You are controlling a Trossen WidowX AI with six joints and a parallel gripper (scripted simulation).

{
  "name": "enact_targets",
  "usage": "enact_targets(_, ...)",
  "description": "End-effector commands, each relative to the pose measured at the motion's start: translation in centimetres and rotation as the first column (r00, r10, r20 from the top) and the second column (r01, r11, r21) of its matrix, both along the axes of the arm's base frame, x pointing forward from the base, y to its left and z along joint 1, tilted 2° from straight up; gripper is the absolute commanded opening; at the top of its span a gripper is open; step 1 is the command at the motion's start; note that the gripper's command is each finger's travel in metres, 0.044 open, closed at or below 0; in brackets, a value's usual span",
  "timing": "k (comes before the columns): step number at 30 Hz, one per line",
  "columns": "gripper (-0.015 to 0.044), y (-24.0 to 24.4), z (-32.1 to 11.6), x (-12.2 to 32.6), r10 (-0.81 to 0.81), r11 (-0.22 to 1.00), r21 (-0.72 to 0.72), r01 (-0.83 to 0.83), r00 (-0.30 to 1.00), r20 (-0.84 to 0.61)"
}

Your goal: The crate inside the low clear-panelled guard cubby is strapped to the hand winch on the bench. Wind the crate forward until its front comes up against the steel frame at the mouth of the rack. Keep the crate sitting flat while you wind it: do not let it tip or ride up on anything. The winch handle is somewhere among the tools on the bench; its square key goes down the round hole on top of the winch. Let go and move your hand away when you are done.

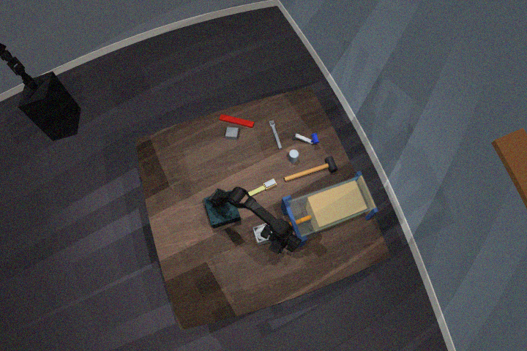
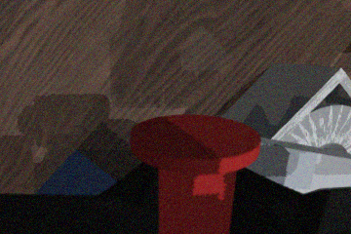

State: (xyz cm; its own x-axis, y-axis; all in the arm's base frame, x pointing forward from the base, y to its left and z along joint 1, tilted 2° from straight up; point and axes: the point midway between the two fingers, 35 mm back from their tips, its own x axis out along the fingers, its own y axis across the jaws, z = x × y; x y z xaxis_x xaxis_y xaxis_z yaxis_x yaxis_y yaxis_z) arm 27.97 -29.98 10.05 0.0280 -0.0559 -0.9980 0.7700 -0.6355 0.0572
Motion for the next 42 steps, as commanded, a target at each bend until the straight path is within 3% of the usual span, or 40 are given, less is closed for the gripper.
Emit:
enact_targets(1, 0.0, 1.8, -0.1, 1.6, 0.028, 0.999, 0.032, -0.029, 0.999, 0.026)
enact_targets(42, 0.0, 6.4, -0.1, 3.4, 0.028, 0.999, 0.037, -0.029, 0.999, 0.028)
